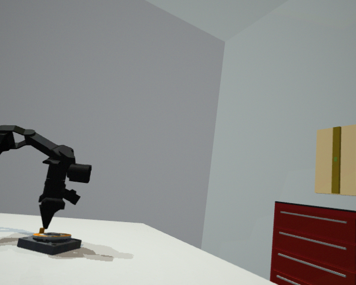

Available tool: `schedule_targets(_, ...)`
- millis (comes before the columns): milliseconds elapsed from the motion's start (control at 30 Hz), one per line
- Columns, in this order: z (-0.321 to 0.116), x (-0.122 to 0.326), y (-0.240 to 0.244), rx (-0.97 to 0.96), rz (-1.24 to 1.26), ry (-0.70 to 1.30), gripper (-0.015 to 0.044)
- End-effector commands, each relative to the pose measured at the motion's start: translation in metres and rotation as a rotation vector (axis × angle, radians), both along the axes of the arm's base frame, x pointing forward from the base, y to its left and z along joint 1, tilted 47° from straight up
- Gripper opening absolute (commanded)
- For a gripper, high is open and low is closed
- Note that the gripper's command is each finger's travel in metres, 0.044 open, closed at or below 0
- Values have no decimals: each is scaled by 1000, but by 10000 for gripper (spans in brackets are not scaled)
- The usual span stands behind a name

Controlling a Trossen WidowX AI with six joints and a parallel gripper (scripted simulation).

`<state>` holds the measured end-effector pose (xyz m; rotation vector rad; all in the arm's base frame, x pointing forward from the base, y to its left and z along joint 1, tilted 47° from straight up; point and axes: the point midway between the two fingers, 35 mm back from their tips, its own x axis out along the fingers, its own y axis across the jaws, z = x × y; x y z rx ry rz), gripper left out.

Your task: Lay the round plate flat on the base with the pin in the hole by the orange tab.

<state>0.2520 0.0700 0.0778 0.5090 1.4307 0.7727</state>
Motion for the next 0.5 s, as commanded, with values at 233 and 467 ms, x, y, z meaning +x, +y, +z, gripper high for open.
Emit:
schedule_targets(233,-8,-13,-5,-6,6,16,0)
schedule_targets(467,-12,-17,-10,-6,6,16,0)
